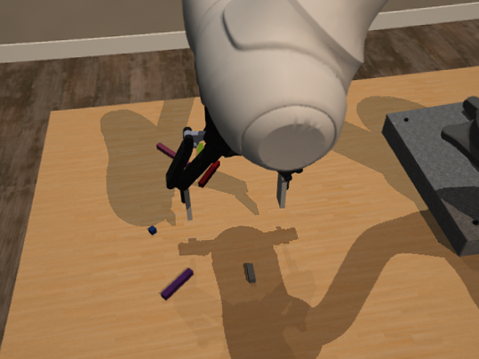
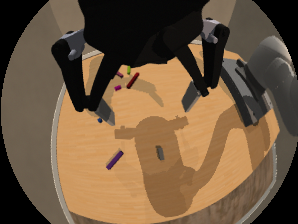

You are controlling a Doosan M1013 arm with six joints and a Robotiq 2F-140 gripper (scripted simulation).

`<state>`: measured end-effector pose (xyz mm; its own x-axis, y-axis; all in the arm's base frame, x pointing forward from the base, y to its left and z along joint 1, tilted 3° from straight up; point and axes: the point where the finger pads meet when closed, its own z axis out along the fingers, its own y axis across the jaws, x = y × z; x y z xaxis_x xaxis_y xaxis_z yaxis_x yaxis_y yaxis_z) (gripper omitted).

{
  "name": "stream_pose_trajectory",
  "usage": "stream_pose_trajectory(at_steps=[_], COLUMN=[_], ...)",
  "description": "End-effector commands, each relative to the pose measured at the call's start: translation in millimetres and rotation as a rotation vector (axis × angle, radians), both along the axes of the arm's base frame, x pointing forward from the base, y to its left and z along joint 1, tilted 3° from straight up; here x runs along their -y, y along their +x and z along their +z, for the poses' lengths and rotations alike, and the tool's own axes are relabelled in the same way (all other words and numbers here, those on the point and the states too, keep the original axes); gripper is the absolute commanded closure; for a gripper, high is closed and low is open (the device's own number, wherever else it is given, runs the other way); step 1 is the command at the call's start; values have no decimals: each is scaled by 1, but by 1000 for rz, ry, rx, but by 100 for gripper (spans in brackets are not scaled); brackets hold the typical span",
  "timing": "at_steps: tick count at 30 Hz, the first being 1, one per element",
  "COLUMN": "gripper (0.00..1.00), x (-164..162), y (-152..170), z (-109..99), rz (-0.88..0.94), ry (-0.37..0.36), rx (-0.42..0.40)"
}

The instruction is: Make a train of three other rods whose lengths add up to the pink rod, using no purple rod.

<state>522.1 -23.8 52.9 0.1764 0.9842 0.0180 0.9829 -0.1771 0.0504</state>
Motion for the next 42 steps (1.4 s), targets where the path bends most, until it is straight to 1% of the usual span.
stream_pose_trajectory(at_steps=[1, 24, 27, 30, 39, 41, 42], gripper=[0, 0, 0, 0, 0, 0, 0], x=[-1, -1, 0, 1, 3, 3, 3], y=[4, 4, 7, 11, 21, 21, 23], z=[0, 0, 1, 1, 1, 1, 2], rz=[2, -14, -107, -277, -663, -663, -761], ry=[2, 3, 8, 17, 38, 38, 43], rx=[0, 0, -1, -3, -7, -7, -8])
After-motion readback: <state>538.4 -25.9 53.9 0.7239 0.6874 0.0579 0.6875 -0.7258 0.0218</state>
